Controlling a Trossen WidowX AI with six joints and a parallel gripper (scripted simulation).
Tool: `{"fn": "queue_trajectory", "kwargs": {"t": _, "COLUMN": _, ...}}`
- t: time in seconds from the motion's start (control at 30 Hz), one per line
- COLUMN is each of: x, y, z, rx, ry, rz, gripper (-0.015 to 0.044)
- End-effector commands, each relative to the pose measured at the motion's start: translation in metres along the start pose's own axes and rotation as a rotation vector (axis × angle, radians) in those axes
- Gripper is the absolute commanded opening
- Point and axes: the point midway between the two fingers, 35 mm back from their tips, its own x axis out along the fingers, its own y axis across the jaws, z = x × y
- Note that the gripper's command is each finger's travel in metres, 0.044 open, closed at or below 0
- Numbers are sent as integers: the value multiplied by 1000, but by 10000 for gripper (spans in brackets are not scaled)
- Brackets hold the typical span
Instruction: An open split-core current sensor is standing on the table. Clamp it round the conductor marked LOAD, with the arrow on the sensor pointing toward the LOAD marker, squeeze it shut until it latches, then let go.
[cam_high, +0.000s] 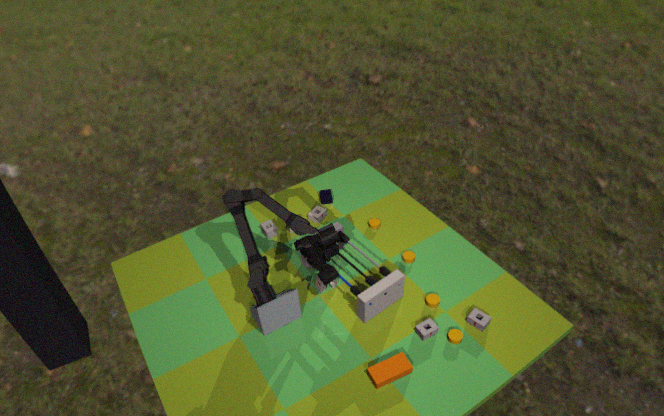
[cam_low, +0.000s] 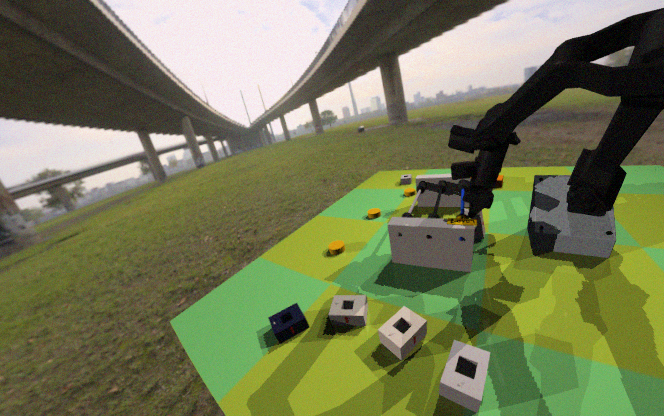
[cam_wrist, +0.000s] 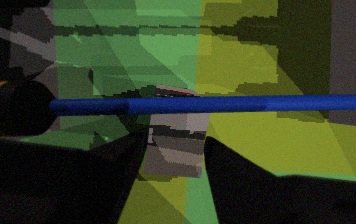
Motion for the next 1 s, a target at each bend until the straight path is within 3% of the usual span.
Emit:
{"fn": "queue_trajectory", "kwargs": {"t": 0.0, "x": 0, "y": -1, "z": 0, "rx": -2, "ry": 1, "rz": -4, "gripper": 171}}
{"fn": "queue_trajectory", "kwargs": {"t": 0.1, "x": 0, "y": -1, "z": 0, "rx": -2, "ry": 1, "rz": -4, "gripper": 151}}
{"fn": "queue_trajectory", "kwargs": {"t": 0.3, "x": -4, "y": -1, "z": -4, "rx": 8, "ry": 5, "rz": 2, "gripper": 0}}
{"fn": "queue_trajectory", "kwargs": {"t": 0.67, "x": -18, "y": -10, "z": -55, "rx": 10, "ry": 8, "rz": 0, "gripper": 0}}
{"fn": "queue_trajectory", "kwargs": {"t": 0.97, "x": -14, "y": -10, "z": -57, "rx": 10, "ry": 7, "rz": 1, "gripper": 0}}
